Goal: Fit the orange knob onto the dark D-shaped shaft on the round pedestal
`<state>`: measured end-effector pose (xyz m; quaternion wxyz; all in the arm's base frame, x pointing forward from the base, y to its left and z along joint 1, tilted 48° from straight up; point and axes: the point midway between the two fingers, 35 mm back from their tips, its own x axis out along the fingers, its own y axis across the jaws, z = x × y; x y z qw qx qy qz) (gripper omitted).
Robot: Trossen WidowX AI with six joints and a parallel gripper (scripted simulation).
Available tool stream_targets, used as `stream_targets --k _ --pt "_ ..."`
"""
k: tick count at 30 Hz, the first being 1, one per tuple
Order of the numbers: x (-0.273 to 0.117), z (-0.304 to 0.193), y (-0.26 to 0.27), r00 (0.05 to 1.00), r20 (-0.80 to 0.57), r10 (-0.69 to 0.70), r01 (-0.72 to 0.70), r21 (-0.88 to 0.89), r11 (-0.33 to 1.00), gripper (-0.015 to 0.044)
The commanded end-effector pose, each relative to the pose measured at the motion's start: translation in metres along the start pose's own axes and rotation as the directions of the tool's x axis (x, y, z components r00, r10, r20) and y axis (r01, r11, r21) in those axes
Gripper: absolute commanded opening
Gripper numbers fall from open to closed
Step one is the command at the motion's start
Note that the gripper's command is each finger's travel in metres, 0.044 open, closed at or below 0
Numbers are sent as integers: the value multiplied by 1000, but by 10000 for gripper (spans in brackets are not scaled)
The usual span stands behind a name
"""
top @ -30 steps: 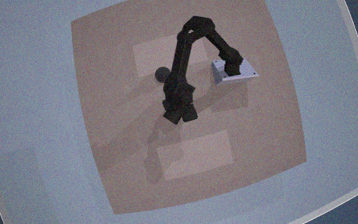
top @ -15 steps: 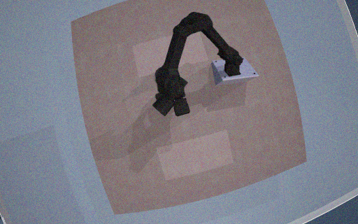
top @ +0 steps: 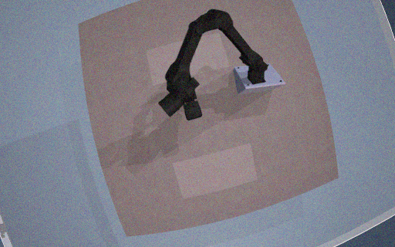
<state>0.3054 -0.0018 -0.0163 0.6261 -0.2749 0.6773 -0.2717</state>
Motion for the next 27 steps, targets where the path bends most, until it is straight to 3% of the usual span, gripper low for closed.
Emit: stream_targets --k 1,27 --pt "0 6 -12 1000 12 0 0 0 1000 0" --pt "21 21 -88 999 7 -35 35 -7 999 0"
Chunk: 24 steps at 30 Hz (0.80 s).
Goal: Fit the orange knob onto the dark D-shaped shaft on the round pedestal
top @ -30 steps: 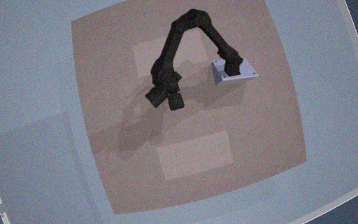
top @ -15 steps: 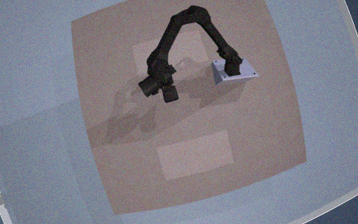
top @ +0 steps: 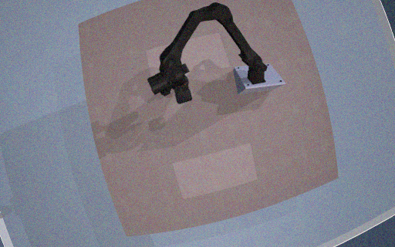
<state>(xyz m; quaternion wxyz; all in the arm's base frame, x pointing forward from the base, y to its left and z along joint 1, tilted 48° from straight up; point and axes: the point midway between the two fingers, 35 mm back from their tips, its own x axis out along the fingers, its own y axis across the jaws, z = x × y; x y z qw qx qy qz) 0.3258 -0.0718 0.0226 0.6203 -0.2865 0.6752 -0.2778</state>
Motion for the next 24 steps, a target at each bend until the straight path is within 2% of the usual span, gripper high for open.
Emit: stream_targets --k 1,17,24 --pt "1 2 -14 1000 8 -9 9 1 1000 0" --pt "30 2 -25 1000 5 -18 18 1 1000 0" --pt "26 4 -25 1000 5 -17 17 11 1000 0"
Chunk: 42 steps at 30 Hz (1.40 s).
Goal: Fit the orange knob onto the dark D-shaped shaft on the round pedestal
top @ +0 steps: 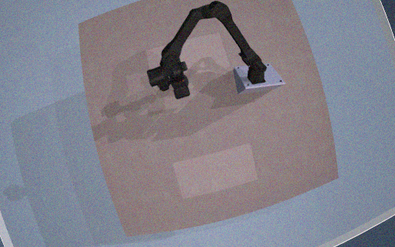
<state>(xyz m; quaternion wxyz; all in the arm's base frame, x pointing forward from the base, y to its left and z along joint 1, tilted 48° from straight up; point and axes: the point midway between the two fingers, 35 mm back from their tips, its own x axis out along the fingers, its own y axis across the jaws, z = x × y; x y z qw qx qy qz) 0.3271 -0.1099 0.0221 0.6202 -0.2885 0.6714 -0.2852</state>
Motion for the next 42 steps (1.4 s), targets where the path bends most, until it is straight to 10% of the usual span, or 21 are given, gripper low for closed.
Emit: stream_targets --k 1,42 --pt "-2 2 1 1000 3 -3 3 1 1000 0" --pt "0 2 0 1000 3 -4 4 -207 978 0"
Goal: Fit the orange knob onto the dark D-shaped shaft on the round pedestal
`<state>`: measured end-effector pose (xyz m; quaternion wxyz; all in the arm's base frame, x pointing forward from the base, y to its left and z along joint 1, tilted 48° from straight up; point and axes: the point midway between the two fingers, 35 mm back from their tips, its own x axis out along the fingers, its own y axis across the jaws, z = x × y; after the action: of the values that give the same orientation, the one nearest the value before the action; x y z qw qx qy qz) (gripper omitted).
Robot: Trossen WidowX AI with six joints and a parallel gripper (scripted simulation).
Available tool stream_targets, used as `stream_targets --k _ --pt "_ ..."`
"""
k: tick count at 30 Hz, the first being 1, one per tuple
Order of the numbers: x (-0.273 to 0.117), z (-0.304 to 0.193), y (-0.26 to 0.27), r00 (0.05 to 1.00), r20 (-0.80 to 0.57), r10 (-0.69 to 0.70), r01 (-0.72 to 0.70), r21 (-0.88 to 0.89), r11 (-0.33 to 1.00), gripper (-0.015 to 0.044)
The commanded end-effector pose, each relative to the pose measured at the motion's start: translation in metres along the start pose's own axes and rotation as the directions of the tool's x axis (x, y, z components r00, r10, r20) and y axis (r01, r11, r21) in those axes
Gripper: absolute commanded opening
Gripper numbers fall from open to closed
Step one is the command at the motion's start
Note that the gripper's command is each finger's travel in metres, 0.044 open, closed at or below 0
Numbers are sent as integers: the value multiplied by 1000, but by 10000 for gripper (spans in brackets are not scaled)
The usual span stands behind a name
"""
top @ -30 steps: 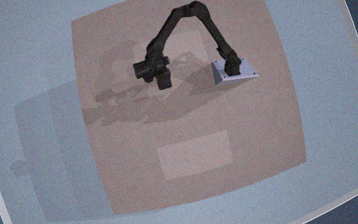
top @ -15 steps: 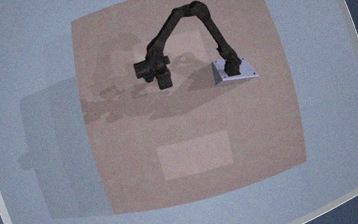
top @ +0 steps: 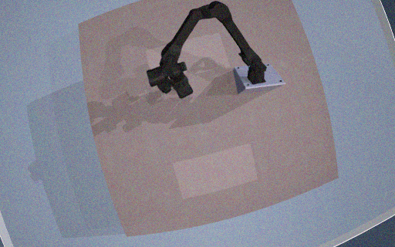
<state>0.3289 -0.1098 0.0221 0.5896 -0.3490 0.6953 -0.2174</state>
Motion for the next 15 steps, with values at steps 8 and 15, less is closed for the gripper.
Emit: stream_targets --k 8,15 --pt "-2 -2 0 1000 0 -3 3 -10 1000 0" --pt "-1 -1 -1 1000 0 -3 3 -10 1000 0"
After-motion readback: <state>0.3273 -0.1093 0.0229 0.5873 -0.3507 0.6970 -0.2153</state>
